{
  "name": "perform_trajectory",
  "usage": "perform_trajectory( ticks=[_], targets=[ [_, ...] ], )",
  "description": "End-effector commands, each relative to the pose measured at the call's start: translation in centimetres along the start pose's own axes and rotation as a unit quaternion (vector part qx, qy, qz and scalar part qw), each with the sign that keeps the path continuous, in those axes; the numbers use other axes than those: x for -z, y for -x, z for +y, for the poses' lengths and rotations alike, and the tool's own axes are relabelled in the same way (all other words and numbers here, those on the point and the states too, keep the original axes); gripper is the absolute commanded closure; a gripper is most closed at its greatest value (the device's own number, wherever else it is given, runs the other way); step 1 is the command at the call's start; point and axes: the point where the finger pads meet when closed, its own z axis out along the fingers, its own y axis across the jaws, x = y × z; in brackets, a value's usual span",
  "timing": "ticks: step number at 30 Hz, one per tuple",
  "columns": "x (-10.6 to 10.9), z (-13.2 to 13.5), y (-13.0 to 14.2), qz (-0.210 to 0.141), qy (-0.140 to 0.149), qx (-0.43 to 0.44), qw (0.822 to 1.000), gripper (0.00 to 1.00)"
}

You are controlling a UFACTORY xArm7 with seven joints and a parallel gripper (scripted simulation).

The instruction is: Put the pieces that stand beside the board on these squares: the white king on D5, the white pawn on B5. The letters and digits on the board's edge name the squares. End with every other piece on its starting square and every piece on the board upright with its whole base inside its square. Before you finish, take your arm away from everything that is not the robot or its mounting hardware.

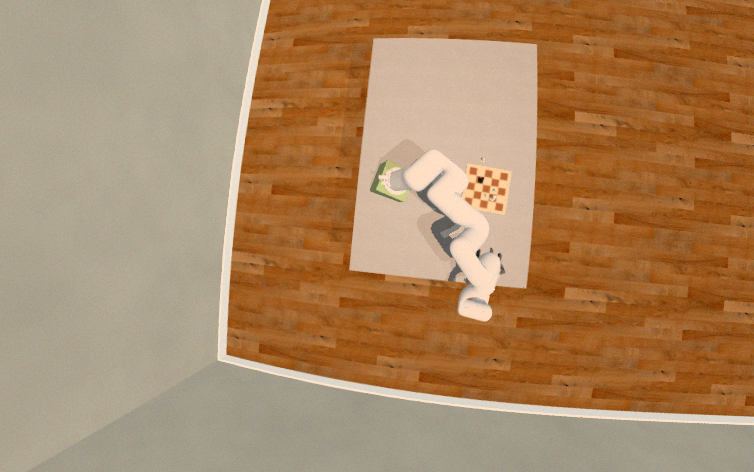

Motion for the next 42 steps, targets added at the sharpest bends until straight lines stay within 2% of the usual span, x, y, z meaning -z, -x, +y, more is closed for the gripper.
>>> perform_trajectory(
  ticks=[1,8,16,18,24,35,39,42],
  targets=[
    [0.1,0.1,-0.1,-0.001,0.0,0.001,1.0,0.0],
    [0.1,0.1,-0.9,-0.001,0.0,0.001,1.0,0.0],
    [0.4,0.4,-5.7,-0.001,0.0,0.001,1.0,0.0],
    [0.4,0.4,-5.7,-0.001,0.0,0.001,1.0,0.0],
    [0.5,0.6,-8.7,-0.001,0.0,0.001,1.0,0.0],
    [0.5,0.6,-8.8,-0.004,-0.001,0.002,1.0,0.0],
    [-0.2,0.8,-8.8,-0.03,-0.008,0.006,0.999,0.0],
    [-1.6,0.7,-8.9,-0.072,-0.026,0.016,0.997,0.0]
  ],
)
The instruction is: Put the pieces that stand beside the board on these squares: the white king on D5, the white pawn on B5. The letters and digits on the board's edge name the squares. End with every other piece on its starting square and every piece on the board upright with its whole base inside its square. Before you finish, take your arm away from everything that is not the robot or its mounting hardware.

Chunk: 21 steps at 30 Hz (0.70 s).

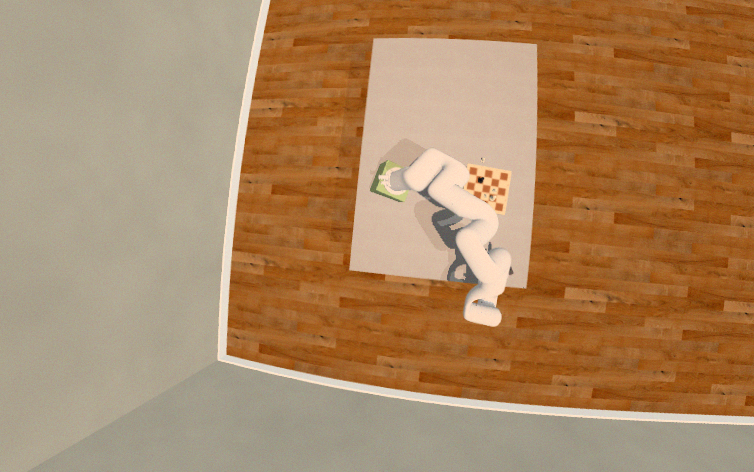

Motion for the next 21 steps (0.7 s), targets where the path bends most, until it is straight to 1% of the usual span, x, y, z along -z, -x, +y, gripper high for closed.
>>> perform_trajectory(
  ticks=[1,3,4,7,8,21],
  targets=[
    [-2.0,-0.1,-0.4,-0.067,-0.027,0.018,0.997,0.0],
    [-2.0,-0.1,-0.4,-0.067,-0.027,0.018,0.997,0.0],
    [-2.6,-0.4,-0.4,-0.087,-0.04,0.025,0.995,0.0],
    [-2.6,-0.4,-0.4,-0.087,-0.04,0.025,0.995,0.0],
    [-3.4,-0.8,-0.5,-0.107,-0.056,0.034,0.992,0.0],
    [-3.4,-0.8,-0.5,-0.107,-0.056,0.034,0.992,0.0]
  ],
)
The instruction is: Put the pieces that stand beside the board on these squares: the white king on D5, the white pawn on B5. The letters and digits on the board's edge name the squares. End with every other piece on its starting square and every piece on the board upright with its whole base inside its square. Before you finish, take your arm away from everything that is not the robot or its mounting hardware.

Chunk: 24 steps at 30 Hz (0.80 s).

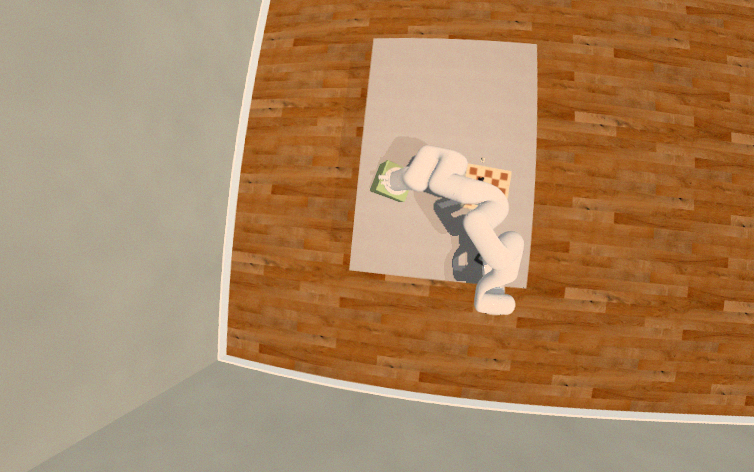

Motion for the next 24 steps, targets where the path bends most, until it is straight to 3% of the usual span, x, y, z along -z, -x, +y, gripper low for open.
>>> perform_trajectory(
  ticks=[1,2,14,15,24],
  targets=[
    [0.1,0.1,-0.1,-0.003,0.0,0.001,1.0,0.0],
    [-0.7,-0.4,-0.4,-0.025,-0.019,0.014,0.999,0.0],
    [-0.7,-0.4,-0.4,-0.025,-0.019,0.014,0.999,0.0],
    [-1.6,-1.0,-0.7,-0.047,-0.041,0.029,0.998,0.0],
    [-1.6,-1.0,-0.7,-0.047,-0.041,0.029,0.998,0.0]
  ],
)
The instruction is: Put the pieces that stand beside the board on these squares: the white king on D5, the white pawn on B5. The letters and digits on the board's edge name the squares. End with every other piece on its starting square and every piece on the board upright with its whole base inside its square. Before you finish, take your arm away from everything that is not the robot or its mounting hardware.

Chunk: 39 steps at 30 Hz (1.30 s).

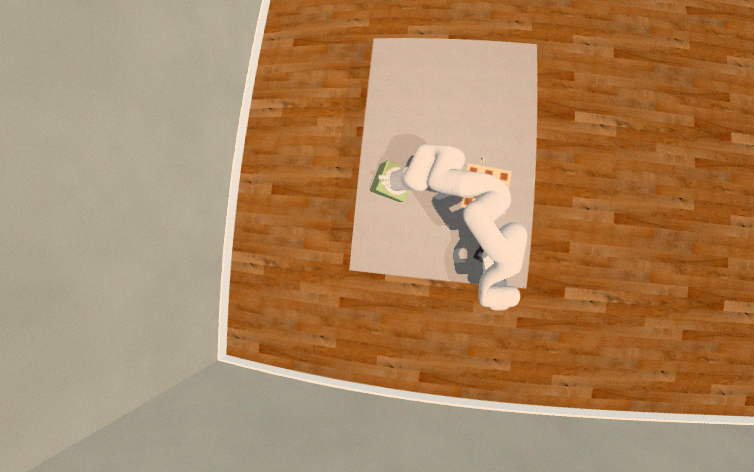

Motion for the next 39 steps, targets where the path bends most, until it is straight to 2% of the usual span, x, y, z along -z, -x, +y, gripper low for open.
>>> perform_trajectory(
  ticks=[1,4,5,18,19,34,35,39],
  targets=[
    [0.1,0.0,-0.1,-0.004,-0.001,0.001,1.0,0.0],
    [0.1,0.0,-0.1,-0.004,-0.001,0.001,1.0,0.0],
    [-0.8,-0.6,-0.5,-0.027,-0.026,0.02,0.999,0.0],
    [-0.8,-0.6,-0.5,-0.027,-0.026,0.02,0.999,0.0],
    [-1.7,-1.4,-0.9,-0.051,-0.055,0.043,0.996,0.0],
    [-1.7,-1.4,-0.9,-0.051,-0.055,0.043,0.996,0.0],
    [-2.6,-2.3,-1.2,-0.074,-0.086,0.07,0.991,0.0],
    [-2.6,-2.3,-1.2,-0.074,-0.086,0.07,0.991,0.0]
  ],
)
